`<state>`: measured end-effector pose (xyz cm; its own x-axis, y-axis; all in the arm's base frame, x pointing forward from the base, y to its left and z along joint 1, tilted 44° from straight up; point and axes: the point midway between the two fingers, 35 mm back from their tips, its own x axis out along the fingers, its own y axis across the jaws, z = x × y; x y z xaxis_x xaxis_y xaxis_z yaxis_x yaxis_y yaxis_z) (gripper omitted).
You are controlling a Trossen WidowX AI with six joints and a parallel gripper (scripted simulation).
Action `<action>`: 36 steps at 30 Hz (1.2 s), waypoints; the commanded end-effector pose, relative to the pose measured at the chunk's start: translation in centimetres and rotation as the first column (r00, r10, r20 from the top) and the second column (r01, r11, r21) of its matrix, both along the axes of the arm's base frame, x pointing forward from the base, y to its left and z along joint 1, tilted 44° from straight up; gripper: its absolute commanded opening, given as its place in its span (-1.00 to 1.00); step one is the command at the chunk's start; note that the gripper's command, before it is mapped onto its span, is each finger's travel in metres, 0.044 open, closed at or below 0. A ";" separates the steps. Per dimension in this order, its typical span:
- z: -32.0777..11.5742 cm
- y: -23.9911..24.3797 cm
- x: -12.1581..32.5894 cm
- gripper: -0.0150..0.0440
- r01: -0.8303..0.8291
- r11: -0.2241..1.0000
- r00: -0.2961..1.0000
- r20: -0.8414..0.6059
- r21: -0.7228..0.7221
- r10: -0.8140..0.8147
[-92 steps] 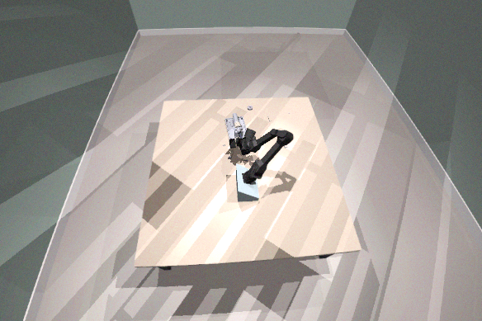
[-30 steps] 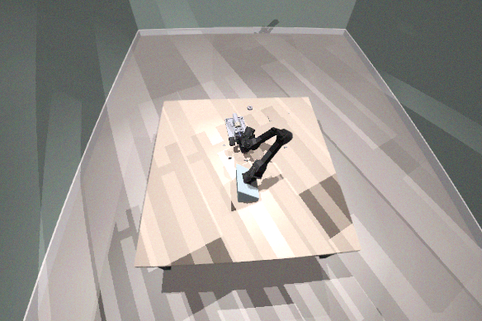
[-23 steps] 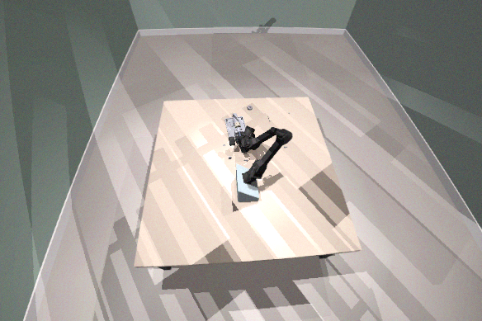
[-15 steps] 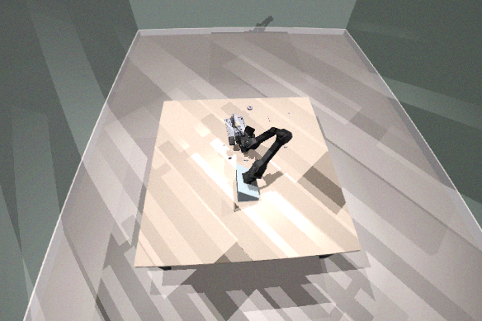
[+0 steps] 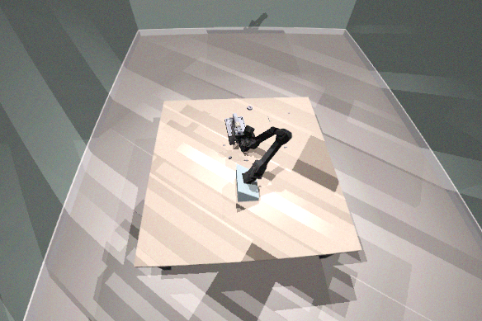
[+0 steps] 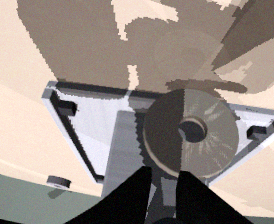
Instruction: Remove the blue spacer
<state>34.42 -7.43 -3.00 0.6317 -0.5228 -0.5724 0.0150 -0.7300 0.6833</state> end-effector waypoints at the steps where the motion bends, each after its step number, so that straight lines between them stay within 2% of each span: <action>1: 0.1 0.0 0.5 -0.49 -0.004 1.000 1.000 0.007 0.001 0.004; 36: 0.1 0.0 1.6 -0.49 -0.004 1.000 1.000 0.008 0.001 0.004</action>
<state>35.56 -7.50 -3.07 0.6318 -0.5232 -0.5719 0.0138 -0.7301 0.6832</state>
